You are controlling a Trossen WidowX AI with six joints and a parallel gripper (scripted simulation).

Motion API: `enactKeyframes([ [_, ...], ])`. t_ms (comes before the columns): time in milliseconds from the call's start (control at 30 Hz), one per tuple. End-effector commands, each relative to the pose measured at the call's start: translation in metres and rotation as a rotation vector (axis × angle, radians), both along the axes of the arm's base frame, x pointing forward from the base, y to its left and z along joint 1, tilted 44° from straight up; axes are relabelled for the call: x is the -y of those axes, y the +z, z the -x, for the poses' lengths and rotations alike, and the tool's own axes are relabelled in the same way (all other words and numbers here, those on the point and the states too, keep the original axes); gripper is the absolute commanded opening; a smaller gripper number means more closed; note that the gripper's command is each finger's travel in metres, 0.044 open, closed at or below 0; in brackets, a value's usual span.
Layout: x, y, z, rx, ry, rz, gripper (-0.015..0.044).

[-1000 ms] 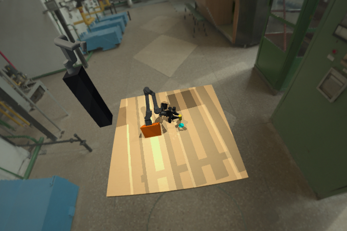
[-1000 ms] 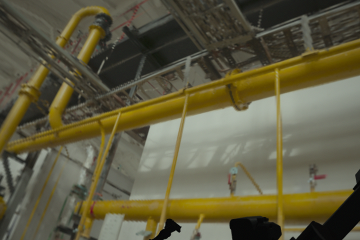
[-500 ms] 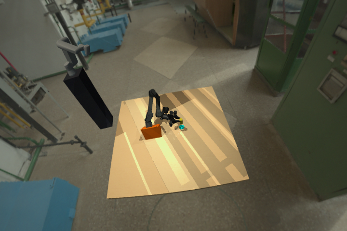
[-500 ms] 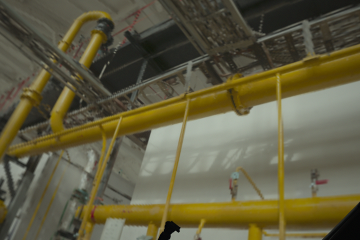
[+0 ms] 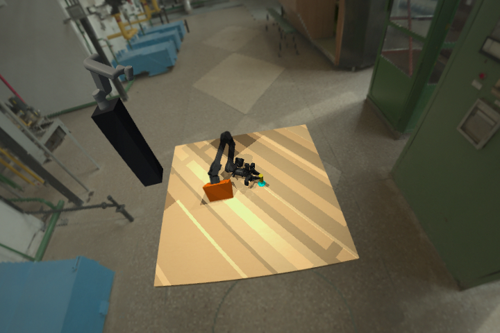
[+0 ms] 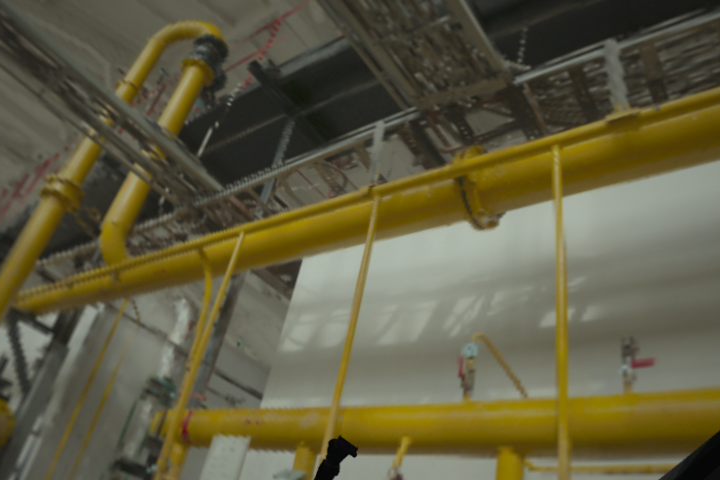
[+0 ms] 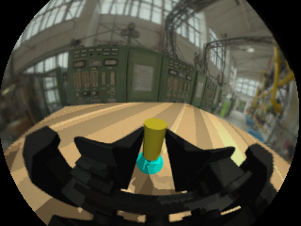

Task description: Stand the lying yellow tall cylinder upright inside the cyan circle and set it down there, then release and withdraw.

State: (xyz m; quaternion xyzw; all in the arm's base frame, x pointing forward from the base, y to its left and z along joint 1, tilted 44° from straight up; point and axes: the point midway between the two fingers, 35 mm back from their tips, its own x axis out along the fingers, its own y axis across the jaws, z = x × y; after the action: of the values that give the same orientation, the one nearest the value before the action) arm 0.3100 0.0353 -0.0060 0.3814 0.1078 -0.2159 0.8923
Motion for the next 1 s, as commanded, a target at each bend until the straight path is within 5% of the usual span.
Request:
enactKeyframes([
  [0, -0.005, -0.006, -0.001, 0.009, -0.008, -0.004, 0.0105],
  [700, -0.021, -0.022, -0.003, -0.001, 0.003, 0.002, 0.0105],
  [967, -0.021, -0.022, -0.003, -0.001, 0.003, 0.002, 0.0315],
])
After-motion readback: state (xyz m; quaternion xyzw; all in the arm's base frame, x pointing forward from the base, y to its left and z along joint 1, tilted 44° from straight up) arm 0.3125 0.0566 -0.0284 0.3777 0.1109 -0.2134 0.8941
